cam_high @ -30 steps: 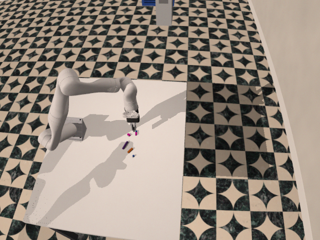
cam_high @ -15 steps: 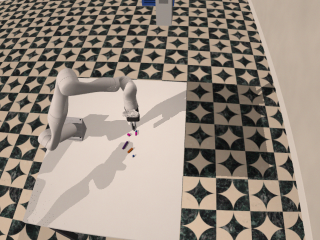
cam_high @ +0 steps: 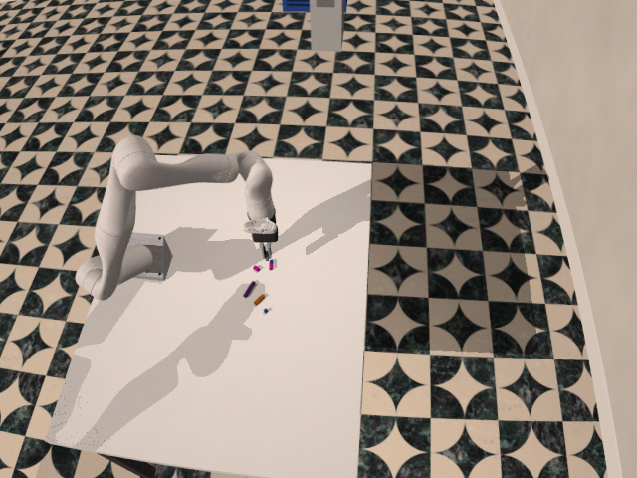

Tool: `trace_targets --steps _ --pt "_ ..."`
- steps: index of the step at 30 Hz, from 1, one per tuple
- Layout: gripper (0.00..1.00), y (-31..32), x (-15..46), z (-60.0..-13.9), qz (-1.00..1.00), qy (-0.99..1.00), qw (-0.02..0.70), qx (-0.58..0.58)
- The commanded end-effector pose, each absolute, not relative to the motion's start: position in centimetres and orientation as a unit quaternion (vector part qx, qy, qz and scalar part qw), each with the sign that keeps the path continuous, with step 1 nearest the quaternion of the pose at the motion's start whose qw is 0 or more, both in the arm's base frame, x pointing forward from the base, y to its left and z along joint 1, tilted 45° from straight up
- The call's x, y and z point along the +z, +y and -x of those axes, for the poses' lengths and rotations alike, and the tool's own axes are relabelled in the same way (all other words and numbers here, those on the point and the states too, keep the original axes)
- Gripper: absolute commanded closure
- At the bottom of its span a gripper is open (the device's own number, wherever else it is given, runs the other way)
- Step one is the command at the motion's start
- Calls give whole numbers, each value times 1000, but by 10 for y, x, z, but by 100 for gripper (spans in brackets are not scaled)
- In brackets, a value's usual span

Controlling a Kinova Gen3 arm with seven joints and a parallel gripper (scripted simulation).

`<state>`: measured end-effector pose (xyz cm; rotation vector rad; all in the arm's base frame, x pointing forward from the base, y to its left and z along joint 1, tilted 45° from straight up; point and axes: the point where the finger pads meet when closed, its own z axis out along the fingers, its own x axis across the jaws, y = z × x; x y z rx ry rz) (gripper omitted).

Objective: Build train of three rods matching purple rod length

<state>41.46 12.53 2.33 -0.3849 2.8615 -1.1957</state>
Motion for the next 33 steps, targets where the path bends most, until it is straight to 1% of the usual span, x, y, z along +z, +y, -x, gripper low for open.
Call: trace_targets --steps 1,9,33 --pt "76 128 27 -417 123 915 12 -383" --pt "76 123 22 -418 135 914 7 -383" --pt "76 68 -33 -425 135 914 7 -383"
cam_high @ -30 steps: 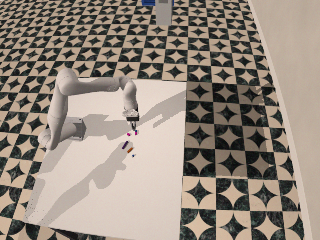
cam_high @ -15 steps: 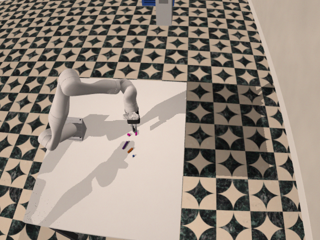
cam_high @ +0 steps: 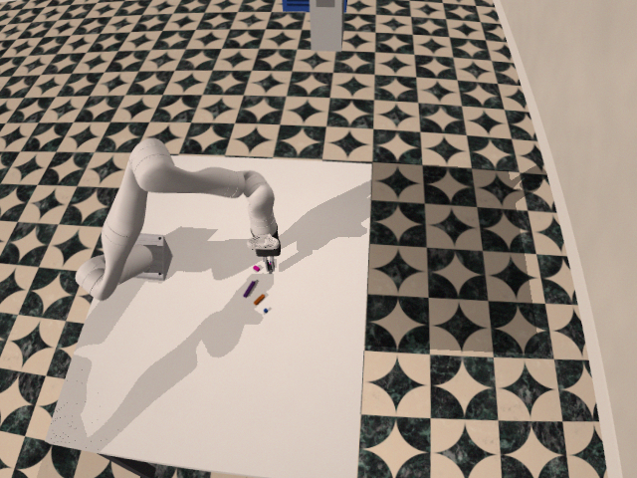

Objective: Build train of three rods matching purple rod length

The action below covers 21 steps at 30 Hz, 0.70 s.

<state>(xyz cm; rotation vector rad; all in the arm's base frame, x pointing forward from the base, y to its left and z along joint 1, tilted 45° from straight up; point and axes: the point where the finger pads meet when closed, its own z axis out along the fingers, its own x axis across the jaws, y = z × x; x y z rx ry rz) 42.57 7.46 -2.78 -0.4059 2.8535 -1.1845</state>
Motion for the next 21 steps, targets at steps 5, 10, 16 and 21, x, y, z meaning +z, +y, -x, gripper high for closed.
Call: trace_targets --steps 5,10,16,21 --pt "76 66 -35 -425 135 914 7 -383" --pt "76 66 -35 -425 135 914 7 -383" --pt "76 66 -35 -425 135 914 7 -383" --pt "76 66 -35 -425 135 914 7 -383"
